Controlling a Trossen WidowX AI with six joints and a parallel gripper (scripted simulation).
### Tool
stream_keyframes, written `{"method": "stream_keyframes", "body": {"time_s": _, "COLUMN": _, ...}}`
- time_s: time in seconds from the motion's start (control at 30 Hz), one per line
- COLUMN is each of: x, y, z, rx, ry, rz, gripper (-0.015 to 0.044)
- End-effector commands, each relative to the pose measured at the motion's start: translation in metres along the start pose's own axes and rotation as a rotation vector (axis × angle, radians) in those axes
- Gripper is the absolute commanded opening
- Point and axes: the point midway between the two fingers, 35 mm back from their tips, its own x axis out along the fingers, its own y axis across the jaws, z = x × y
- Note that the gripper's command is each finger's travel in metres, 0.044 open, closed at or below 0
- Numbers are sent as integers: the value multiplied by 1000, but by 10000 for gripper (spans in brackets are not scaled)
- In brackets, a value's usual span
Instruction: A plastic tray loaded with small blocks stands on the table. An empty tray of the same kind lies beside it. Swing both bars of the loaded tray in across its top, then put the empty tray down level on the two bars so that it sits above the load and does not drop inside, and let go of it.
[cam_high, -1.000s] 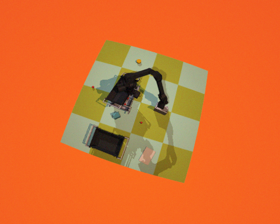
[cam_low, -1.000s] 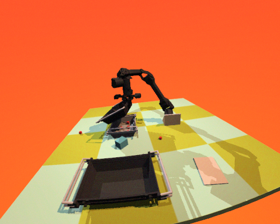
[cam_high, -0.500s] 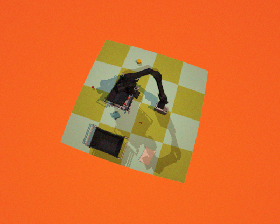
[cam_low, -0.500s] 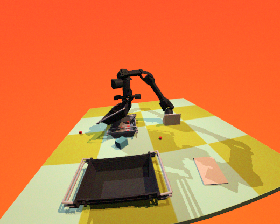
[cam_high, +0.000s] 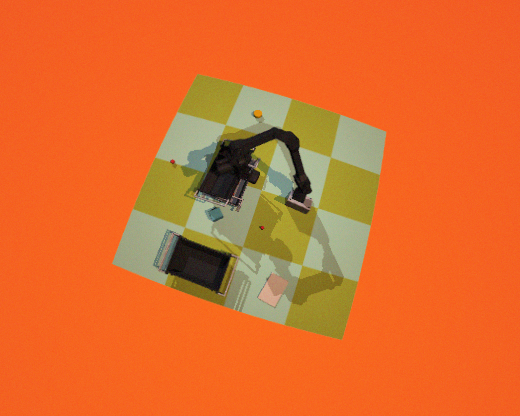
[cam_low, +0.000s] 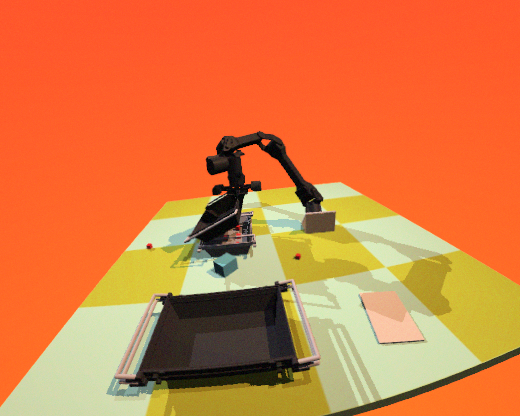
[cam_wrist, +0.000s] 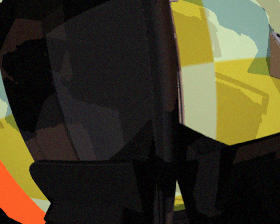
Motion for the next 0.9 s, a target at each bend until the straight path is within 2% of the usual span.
{"method": "stream_keyframes", "body": {"time_s": 0.0, "x": 1, "y": 0, "z": -1, "rx": -27, "ry": 0, "rz": 13, "gripper": 0}}
{"method": "stream_keyframes", "body": {"time_s": 0.87, "x": 17, "y": -13, "z": 4, "rx": -53, "ry": -8, "rz": 5, "gripper": 0}}
